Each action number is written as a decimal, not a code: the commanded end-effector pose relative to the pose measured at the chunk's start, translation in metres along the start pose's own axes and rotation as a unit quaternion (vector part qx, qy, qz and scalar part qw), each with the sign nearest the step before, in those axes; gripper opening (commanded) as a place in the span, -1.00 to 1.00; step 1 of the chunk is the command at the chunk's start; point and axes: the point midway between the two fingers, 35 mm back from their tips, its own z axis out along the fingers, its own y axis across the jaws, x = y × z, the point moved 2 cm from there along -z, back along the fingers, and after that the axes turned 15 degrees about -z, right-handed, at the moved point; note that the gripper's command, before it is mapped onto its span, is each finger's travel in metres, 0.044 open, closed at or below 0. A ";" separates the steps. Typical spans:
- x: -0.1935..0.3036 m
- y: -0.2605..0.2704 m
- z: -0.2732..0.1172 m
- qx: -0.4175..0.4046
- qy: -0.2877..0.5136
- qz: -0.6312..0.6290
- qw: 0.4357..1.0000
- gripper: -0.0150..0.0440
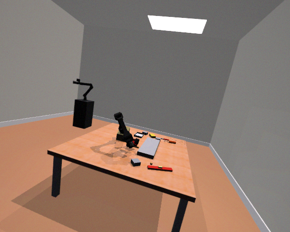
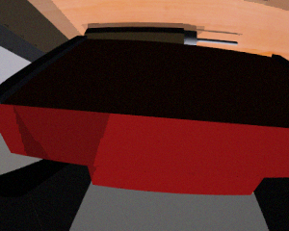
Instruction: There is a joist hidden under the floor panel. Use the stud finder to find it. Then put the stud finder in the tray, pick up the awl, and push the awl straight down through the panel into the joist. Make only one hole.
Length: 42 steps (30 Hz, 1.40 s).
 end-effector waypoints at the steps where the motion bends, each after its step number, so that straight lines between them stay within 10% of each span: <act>1: 0.007 0.007 -0.008 -0.013 0.002 -0.003 1.000 -0.49; 32: -0.027 -0.006 0.006 -0.004 -0.001 -0.001 1.000 -0.49; 42: -0.031 -0.004 0.008 -0.003 -0.001 0.000 1.000 0.40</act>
